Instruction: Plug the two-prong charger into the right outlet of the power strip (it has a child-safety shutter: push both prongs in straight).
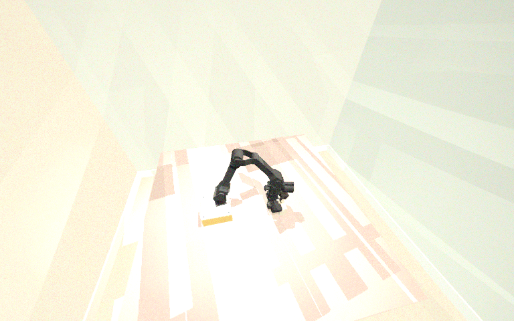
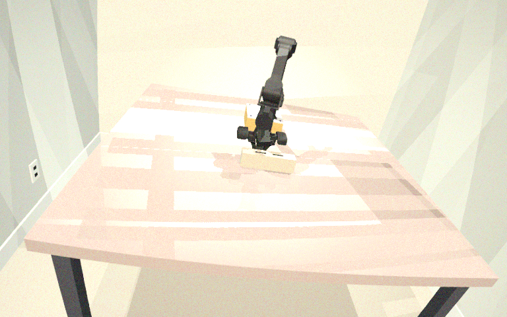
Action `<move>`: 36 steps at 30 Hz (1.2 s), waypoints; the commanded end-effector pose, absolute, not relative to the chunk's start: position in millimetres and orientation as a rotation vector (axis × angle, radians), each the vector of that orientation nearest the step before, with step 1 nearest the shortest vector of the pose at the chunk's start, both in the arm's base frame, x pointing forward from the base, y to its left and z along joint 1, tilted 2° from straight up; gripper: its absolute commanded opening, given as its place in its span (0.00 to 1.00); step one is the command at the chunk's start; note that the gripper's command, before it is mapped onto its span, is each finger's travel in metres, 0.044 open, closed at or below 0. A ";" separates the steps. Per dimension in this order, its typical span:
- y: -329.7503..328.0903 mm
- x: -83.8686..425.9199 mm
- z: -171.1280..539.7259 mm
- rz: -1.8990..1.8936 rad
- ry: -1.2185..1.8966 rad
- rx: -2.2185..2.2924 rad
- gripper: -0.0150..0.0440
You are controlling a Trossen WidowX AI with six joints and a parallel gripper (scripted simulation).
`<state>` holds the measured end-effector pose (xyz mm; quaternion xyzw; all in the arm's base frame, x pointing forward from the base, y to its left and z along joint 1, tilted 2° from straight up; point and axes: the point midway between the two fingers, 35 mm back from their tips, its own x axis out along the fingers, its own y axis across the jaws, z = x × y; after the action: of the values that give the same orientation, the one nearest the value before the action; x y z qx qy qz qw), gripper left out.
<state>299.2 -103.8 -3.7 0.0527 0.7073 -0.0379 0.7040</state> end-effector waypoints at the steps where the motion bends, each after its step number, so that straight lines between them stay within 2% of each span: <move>1: -104.5 301.0 -3.2 -0.089 1.573 0.118 0.25; 36: -106.3 313.7 -2.1 -0.089 1.572 0.118 0.25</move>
<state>304.3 -104.3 -3.2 0.0540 0.7165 -0.0377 0.6945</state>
